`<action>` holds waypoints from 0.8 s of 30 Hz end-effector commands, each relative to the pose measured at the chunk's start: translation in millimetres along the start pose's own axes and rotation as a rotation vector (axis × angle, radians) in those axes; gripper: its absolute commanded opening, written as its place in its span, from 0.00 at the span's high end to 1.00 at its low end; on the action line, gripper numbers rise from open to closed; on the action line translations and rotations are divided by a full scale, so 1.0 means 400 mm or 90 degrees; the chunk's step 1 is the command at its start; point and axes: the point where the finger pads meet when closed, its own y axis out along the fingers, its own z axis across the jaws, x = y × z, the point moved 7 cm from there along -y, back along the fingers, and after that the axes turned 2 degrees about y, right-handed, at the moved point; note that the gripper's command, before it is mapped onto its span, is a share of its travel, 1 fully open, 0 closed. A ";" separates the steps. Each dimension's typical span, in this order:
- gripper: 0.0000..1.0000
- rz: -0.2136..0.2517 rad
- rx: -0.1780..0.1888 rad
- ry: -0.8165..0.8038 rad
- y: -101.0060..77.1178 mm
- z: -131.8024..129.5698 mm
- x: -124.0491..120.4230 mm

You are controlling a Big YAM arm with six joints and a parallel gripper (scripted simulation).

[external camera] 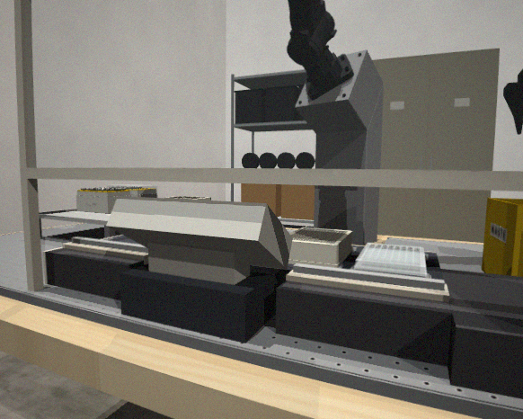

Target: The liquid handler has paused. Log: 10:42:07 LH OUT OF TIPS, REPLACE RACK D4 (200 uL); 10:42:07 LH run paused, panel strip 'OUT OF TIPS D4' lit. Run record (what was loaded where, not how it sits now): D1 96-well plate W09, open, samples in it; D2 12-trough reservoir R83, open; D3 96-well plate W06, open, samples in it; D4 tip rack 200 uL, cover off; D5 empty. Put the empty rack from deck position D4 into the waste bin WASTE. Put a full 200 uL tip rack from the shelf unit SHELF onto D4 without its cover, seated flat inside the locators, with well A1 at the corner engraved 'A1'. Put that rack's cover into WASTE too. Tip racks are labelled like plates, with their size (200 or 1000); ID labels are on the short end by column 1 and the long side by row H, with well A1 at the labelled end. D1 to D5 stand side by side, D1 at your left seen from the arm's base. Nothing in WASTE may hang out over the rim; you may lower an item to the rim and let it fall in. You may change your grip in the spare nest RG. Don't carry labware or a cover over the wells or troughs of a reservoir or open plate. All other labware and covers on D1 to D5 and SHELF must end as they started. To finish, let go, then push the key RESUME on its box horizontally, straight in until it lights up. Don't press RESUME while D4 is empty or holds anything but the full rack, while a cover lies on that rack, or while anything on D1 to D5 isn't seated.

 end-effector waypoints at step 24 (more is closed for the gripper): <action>0.00 -0.003 0.002 0.100 -0.013 -0.162 0.043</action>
